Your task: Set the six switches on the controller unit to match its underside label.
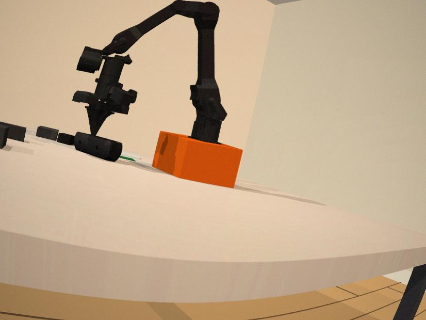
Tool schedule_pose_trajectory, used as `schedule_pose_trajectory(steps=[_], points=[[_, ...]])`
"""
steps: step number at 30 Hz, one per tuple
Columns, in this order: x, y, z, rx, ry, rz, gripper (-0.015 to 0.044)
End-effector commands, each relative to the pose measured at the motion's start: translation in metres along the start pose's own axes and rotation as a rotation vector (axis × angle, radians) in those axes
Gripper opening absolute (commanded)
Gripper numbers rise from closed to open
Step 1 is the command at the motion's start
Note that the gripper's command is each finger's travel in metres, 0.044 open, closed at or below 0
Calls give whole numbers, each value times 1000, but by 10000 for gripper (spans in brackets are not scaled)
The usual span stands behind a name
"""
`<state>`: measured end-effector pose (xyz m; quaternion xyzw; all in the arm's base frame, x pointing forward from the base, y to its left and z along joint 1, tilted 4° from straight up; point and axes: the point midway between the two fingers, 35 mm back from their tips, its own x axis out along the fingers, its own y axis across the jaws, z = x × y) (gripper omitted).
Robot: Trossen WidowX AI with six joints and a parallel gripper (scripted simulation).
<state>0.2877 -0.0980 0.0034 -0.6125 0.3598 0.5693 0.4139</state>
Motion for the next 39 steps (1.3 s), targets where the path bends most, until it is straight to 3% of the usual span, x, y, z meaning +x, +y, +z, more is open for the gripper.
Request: schedule_pose_trajectory(steps=[1, 18, 24, 39], points=[[6, 1, 1, 5, -3, 2, 0], [8, 1, 1, 5, -3, 2, 0], [-37, 1, 1, 5, -3, 2, 0], [-40, 11, 11, 0, -2, 3, 0]])
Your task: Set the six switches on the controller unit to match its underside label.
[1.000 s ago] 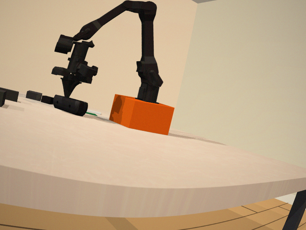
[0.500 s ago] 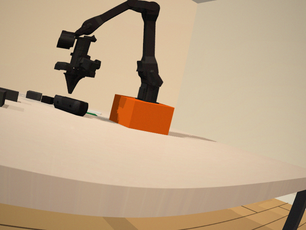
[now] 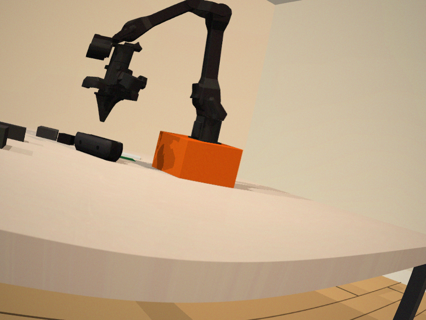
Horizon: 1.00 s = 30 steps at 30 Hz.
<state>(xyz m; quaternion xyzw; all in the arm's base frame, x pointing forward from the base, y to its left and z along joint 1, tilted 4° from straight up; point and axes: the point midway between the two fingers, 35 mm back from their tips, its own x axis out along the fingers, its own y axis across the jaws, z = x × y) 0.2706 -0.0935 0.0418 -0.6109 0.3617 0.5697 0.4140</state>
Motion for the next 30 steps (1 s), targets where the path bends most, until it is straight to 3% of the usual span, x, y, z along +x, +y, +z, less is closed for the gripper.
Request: schedule_pose_trajectory(steps=[1, 19, 30], points=[[-1, 1, 2, -7, -3, -1, 0], [0, 2, 2, -7, -3, -4, 0], [28, 52, 3, -8, 7, -202, 0]])
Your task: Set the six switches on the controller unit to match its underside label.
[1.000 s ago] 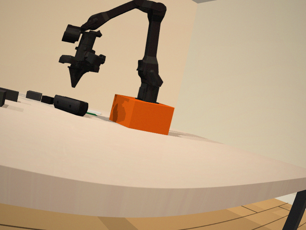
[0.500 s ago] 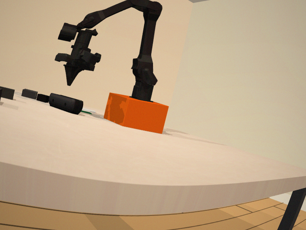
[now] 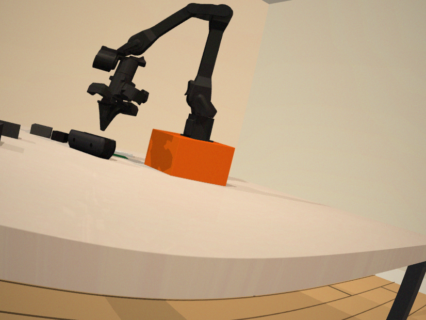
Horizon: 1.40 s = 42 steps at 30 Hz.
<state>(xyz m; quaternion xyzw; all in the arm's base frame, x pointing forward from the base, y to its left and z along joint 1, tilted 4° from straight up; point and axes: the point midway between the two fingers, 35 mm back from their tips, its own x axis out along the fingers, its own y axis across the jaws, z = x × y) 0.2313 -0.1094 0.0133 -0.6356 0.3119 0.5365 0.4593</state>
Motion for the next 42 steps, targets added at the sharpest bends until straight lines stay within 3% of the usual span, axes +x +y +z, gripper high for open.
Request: schedule_pose_trajectory(steps=[1, 42], points=[[3, 9, 2, -12, 12, -47, 0], [52, 16, 0, -9, 1, -45, 0]])
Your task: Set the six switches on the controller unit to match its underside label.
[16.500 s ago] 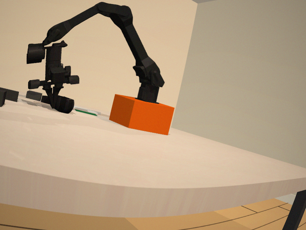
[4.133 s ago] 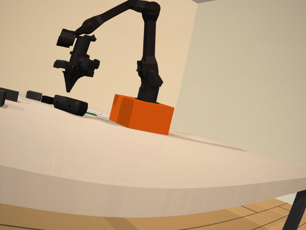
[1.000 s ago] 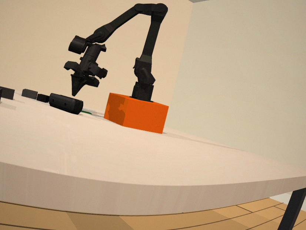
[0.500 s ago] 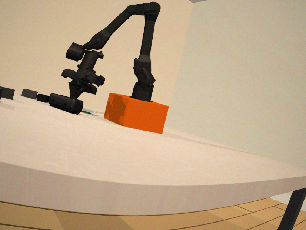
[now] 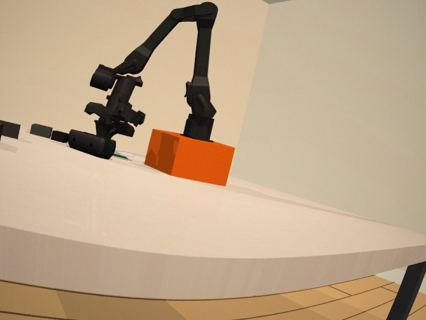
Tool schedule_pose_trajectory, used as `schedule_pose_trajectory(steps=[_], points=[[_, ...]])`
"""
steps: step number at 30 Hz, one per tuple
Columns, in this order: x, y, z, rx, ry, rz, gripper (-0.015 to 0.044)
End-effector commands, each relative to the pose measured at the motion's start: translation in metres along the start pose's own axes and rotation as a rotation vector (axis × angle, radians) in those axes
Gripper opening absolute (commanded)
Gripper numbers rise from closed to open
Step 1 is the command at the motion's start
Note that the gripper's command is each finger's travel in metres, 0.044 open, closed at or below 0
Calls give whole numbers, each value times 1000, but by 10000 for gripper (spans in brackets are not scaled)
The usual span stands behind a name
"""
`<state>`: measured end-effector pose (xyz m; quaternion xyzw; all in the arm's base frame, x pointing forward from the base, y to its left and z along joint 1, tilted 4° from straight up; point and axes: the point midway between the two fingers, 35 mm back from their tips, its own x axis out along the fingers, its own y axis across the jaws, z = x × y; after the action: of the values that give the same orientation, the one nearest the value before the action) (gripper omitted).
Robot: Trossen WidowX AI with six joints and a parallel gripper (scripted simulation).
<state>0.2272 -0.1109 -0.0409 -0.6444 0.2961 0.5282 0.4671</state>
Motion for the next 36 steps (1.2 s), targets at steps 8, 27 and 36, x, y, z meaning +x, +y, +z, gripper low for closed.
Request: schedule_pose_trajectory(steps=[8, 27, 36], points=[[1, -4, 0, 1, 0, -4, 0], [5, -23, -2, 1, 0, -4, 0], [7, -34, -2, 1, 0, -5, 0]])
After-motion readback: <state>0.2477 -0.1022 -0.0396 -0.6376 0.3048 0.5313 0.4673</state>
